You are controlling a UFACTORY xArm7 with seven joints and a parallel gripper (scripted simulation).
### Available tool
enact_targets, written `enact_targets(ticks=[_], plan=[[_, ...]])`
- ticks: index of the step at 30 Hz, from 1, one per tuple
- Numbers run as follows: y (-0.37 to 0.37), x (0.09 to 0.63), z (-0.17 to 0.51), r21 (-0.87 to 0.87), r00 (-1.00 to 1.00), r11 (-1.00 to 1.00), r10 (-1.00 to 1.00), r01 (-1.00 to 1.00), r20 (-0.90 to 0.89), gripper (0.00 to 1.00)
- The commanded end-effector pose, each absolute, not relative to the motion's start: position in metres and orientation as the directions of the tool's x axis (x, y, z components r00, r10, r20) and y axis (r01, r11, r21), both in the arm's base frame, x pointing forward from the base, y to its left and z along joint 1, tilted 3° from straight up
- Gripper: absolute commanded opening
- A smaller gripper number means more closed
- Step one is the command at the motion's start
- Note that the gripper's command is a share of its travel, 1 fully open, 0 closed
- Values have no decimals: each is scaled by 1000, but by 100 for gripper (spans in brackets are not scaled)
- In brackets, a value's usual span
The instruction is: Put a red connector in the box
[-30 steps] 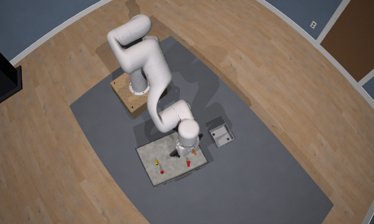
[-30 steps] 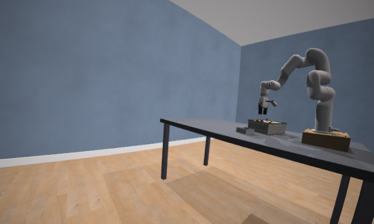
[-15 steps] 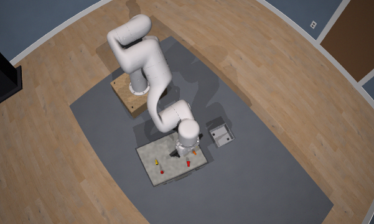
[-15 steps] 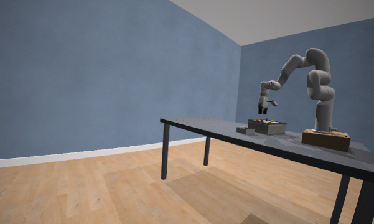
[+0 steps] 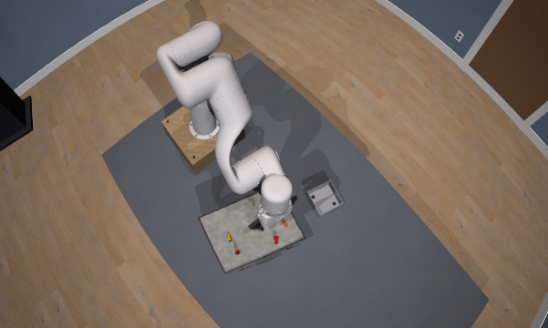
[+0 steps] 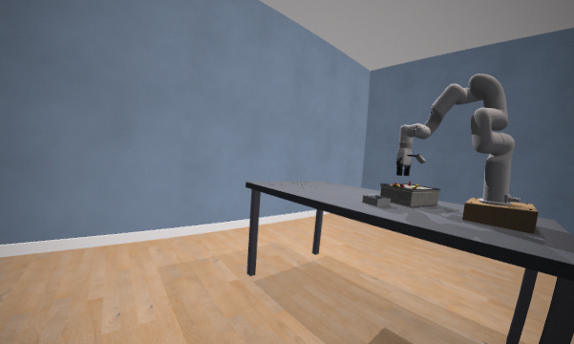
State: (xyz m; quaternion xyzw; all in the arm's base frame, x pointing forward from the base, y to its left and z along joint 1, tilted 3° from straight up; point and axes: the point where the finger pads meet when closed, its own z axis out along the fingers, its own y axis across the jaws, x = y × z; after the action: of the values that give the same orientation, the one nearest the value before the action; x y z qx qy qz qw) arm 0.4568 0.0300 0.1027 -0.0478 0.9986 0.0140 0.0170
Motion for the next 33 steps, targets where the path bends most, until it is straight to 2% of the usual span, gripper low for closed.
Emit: enact_targets(ticks=[1, 16, 33], plan=[[30, 458, 104, 26, -995, 995, -95, -96, -39, 100], [34, 455, 104, 26, -994, 994, -103, -104, -40, 100], [72, 427, 103, 23, -984, 985, -172, -173, -42, 100]])
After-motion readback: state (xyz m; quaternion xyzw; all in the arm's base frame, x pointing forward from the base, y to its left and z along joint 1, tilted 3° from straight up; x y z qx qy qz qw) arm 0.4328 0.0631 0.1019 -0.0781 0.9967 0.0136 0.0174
